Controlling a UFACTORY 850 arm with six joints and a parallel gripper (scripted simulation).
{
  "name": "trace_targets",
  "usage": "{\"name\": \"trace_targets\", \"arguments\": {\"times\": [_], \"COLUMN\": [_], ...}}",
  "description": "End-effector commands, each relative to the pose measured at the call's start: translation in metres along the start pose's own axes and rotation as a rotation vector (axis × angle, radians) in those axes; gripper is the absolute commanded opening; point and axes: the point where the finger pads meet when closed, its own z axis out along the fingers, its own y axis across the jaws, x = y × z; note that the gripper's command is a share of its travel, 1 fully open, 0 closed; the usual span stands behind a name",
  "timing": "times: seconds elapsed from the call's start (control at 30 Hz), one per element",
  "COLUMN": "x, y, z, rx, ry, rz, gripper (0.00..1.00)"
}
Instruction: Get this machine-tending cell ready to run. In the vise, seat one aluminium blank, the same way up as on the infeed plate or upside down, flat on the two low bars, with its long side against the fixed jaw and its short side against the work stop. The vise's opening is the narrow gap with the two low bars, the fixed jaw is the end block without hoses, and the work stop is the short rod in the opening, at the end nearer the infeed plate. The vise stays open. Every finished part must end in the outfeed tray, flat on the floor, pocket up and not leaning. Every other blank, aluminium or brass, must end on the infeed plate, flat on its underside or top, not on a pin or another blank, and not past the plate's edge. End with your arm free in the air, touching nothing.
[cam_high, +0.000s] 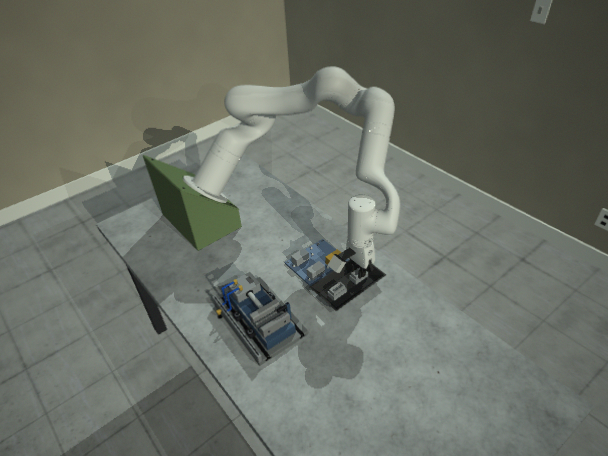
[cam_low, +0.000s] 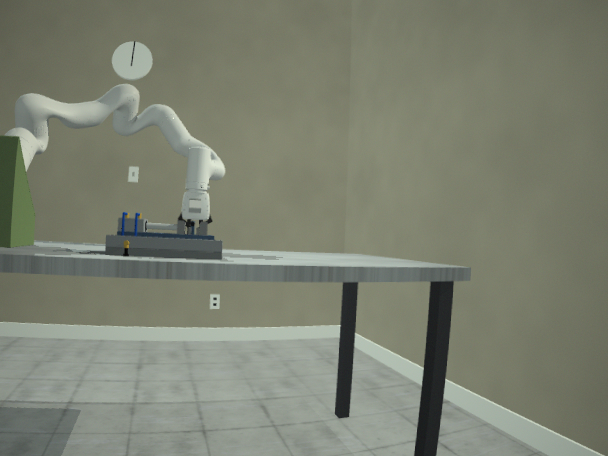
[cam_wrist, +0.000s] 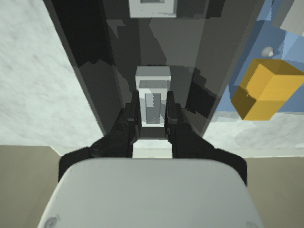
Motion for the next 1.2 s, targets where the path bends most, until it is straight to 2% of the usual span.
{"name": "trace_targets", "arguments": {"times": [0.0,0.93,0.97,1.17], "x": [-0.0002,-0.0001,-0.0001,-0.0001], "y": [-0.0009,-0.0009,-0.0009,-0.0009], "z": [0.0006,0.0038,0.0038,0.0038], "rx": [0.002,0.002,0.002,0.002], "ry": [0.000,0.000,0.000,0.000], "rz": [-0.001,-0.001,-0.001,-0.001], "gripper": [0.00,0.00,0.69,0.69]}}
